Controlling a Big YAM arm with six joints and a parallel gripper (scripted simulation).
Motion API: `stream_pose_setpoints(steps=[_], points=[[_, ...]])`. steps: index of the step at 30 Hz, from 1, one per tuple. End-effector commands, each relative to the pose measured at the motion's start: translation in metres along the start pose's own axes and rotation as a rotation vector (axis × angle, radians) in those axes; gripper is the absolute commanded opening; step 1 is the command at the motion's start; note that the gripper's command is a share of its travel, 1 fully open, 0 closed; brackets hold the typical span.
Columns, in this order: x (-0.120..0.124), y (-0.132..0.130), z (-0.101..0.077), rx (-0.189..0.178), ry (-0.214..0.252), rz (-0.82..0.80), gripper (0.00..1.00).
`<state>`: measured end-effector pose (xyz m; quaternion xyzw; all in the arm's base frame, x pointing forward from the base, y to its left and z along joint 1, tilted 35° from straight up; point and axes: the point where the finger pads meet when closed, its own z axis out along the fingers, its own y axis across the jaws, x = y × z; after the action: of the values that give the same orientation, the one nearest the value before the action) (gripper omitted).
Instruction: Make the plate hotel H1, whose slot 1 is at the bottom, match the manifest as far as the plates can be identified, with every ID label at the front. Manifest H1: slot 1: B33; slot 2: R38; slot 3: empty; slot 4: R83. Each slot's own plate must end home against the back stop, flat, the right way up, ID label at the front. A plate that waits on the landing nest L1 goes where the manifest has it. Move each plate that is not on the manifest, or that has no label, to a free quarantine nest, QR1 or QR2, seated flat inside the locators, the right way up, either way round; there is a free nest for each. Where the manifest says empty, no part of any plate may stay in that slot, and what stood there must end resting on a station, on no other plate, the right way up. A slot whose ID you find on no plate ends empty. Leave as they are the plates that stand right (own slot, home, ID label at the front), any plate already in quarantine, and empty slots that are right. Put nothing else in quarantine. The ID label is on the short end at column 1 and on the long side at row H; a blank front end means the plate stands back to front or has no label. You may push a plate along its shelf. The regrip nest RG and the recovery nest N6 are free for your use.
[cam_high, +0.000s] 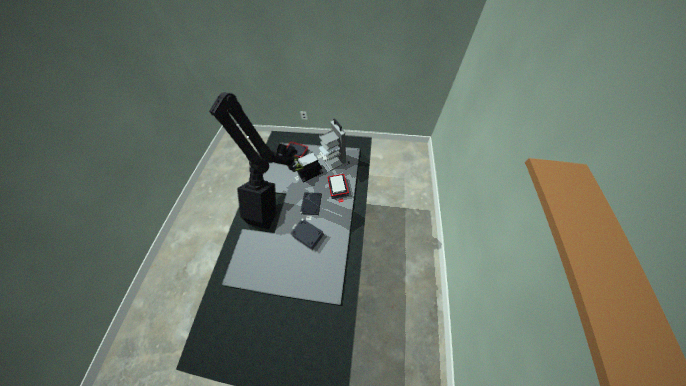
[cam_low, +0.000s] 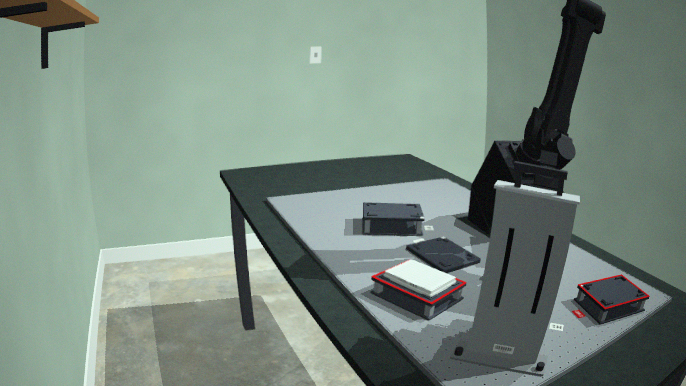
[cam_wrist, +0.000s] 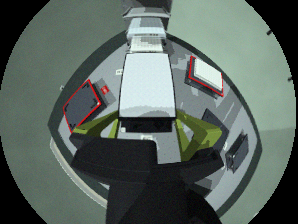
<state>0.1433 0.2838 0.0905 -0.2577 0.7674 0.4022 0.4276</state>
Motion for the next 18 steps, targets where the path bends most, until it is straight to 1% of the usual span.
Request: stream_pose_setpoints(steps=[1,8,9,18], points=[[-0.0053,0.0061,0.0014,-0.020,-0.026,0.011,0.86],[-0.0048,0.0056,0.0026,-0.019,-0.031,0.011,0.86],[-0.0025,0.0058,0.0032,-0.019,-0.025,0.011,0.86],[0.0008,0.0059,0.0064,-0.019,-0.024,0.011,0.86]])
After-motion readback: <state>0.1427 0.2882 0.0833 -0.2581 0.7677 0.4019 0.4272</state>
